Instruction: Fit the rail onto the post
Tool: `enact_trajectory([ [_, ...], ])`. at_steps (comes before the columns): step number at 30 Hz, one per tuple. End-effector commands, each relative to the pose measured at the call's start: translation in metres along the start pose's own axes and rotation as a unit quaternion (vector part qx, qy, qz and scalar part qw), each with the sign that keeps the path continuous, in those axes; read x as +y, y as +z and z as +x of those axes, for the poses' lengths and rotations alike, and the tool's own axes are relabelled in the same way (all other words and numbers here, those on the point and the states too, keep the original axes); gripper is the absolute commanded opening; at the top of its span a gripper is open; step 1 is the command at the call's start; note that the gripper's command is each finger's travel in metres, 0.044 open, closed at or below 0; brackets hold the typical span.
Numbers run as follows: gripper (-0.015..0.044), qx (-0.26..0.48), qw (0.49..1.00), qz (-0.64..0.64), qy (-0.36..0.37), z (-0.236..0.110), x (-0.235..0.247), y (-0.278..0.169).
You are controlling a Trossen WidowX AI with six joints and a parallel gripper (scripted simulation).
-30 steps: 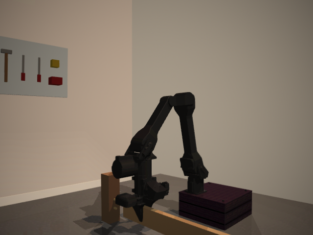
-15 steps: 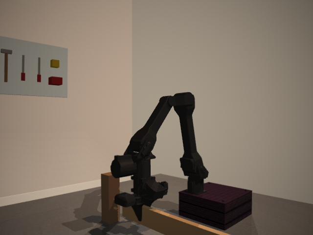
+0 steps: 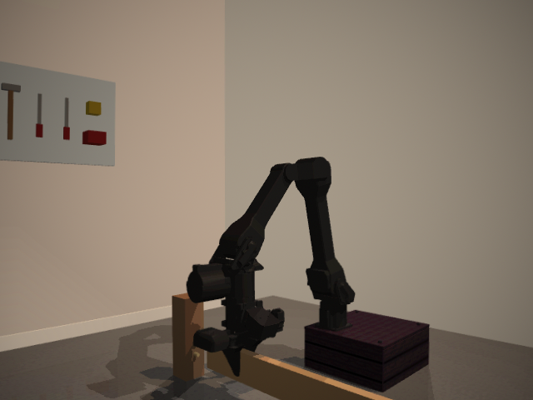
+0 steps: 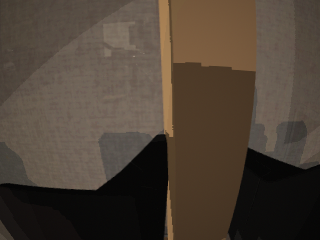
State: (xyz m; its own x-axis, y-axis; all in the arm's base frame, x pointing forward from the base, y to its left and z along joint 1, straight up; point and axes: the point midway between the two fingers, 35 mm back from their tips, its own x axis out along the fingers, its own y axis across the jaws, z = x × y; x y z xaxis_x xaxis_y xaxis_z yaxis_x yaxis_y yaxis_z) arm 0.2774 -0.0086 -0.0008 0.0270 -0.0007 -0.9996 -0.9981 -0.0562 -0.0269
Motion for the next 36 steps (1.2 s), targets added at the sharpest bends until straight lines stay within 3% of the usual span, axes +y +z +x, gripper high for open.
enact_trajectory([
  [1, 0.0, 0.0, 1.0, -0.002, -0.001, -0.001, -0.001, -0.001],
  [36, 0.0, 0.001, 1.0, -0.002, -0.001, -0.001, -0.001, -0.012],
])
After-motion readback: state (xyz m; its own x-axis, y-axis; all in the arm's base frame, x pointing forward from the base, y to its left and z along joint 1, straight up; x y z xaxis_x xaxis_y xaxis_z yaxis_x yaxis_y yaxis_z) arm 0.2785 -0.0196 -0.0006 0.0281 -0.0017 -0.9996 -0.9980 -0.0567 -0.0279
